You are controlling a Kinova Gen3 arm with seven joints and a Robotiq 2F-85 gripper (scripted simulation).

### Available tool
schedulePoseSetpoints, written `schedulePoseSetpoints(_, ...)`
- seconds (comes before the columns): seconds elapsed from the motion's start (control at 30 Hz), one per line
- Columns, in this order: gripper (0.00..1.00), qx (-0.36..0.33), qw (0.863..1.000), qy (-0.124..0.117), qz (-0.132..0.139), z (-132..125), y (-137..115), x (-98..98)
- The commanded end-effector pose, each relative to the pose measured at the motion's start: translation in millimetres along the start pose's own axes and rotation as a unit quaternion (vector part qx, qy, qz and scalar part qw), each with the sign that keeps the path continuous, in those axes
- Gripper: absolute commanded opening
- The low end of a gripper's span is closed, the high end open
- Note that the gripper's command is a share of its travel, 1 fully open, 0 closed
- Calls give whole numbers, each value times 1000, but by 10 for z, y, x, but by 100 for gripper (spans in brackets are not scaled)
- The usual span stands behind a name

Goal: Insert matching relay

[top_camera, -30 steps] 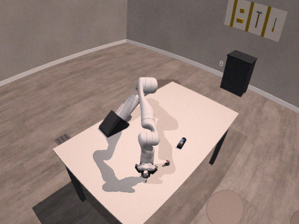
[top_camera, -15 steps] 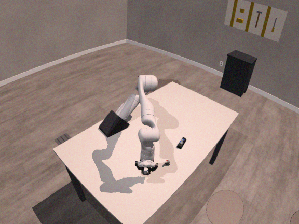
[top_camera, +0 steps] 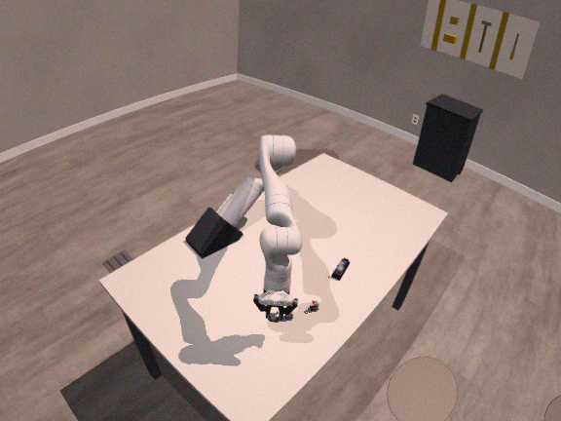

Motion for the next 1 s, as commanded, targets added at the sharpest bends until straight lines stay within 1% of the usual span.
schedulePoseSetpoints(0.0, 0, 0, 1000, -2, 5, -9, -17, 99)
schedulePoseSetpoints(0.1, 0, 0, 1000, -2, 5, -9, -17, 137)
schedulePoseSetpoints(0.5, 0, 0, 1000, -3, 5, -11, -14, 161)
schedulePoseSetpoints(0.73, 0, -8, 1000, -9, 5, -55, 29, 176)
schedulePoseSetpoints(0.87, 0, -22, 1000, -21, 4, -149, 129, 204)
schedulePoseSetpoints(0.97, 0, -36, 999, -34, 1, -263, 258, 231)
Point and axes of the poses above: the point where the finger pads meet when closed, its own x axis back along the fingers, its own z axis across the jaws, y = z × x, the point moved 6 cm from there along x, back along the fingers, and after that the axes turned 15 degrees about -x, right-handed, at the moved point
